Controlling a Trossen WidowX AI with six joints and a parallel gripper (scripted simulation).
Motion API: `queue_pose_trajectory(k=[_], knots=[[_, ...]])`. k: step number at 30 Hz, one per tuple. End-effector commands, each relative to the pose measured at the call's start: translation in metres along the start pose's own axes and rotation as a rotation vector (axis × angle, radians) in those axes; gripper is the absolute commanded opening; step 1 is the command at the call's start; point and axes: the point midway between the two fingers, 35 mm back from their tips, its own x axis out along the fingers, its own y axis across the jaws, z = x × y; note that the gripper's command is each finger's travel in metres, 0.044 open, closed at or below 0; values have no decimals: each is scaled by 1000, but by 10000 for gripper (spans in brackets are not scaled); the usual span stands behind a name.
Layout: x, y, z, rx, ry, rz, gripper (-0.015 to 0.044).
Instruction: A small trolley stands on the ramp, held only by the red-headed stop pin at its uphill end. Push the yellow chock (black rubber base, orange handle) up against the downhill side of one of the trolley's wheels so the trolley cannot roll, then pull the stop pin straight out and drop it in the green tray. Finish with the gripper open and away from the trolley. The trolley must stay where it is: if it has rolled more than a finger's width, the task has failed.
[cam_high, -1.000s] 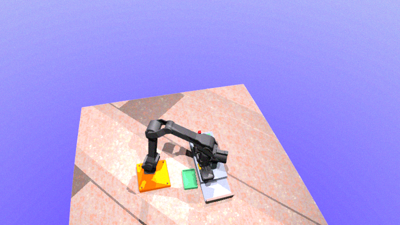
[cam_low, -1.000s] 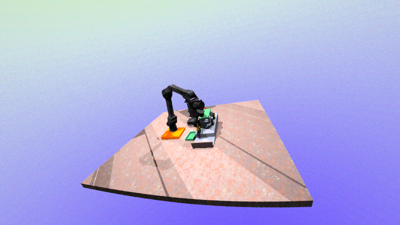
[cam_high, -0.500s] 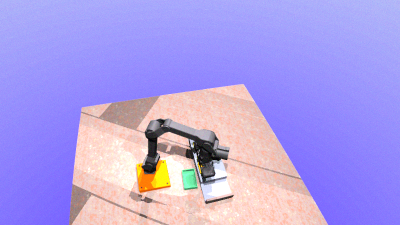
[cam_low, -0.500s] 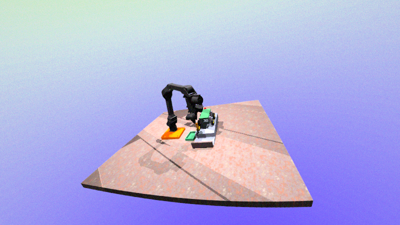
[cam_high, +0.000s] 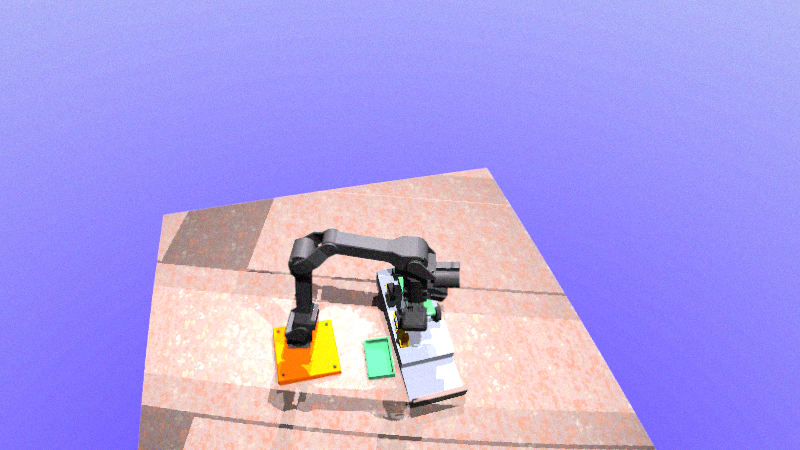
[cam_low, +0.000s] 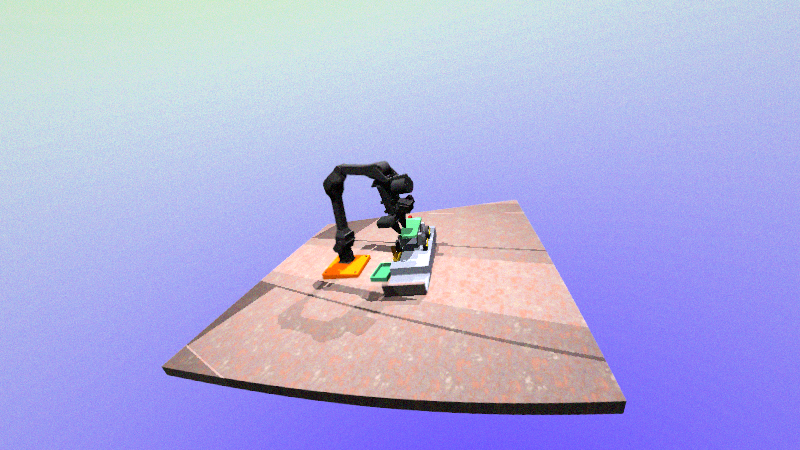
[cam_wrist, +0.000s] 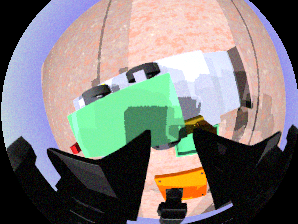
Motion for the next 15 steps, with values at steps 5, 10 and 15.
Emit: queue_pose_trajectory(k=[5,10,15], knots=[[-2,35,-3,273,17,36,190],[-3,57,-7,463,48,52,190],[-3,77,-13,653,84,60,190]])
